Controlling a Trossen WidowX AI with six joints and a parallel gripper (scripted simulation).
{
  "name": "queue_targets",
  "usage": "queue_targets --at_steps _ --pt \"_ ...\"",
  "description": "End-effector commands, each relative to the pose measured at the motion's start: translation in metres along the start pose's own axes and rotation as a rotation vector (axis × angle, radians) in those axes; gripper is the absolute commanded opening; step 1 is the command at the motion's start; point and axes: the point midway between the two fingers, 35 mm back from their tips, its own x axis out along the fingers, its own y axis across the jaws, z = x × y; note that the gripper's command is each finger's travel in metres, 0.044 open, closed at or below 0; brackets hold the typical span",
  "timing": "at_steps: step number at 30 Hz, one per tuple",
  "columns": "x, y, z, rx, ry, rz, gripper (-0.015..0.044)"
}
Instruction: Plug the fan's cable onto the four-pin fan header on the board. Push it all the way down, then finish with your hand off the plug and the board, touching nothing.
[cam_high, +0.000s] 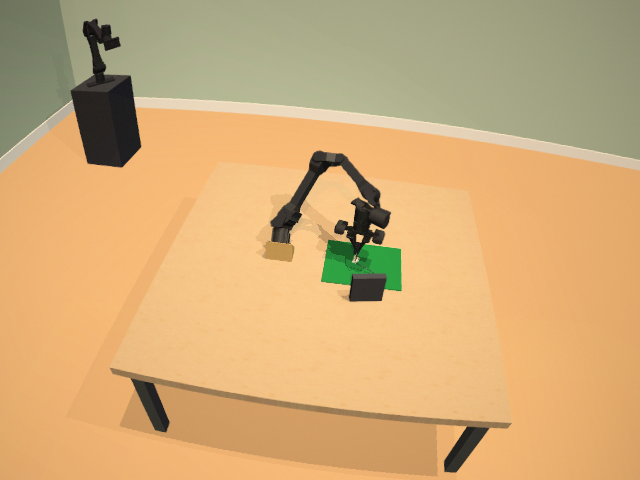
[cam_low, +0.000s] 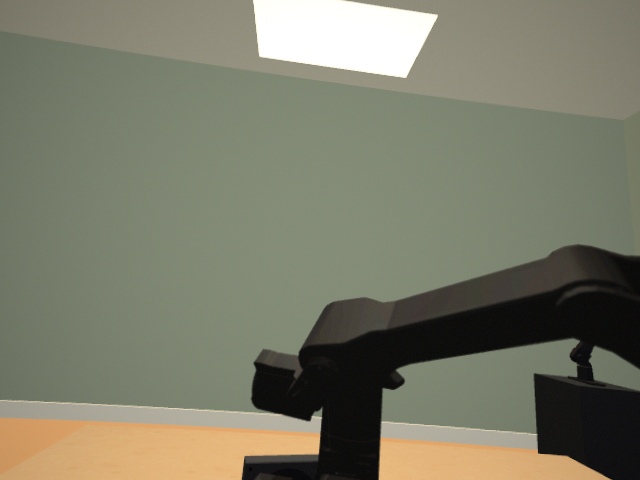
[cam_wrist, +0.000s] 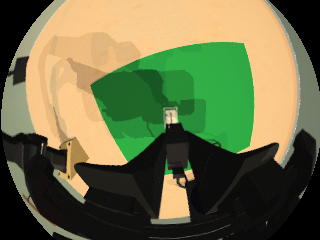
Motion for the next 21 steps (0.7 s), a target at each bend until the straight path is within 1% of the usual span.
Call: queue_targets --at_steps 1,17,21 --pt "0.0 0.0 0.0 0.011 0.005 0.002 0.0" --pt "-0.001 0.0 0.005 0.011 0.004 0.002 0.0" --pt "0.018 0.0 0.005 0.009 0.004 0.002 0.0"
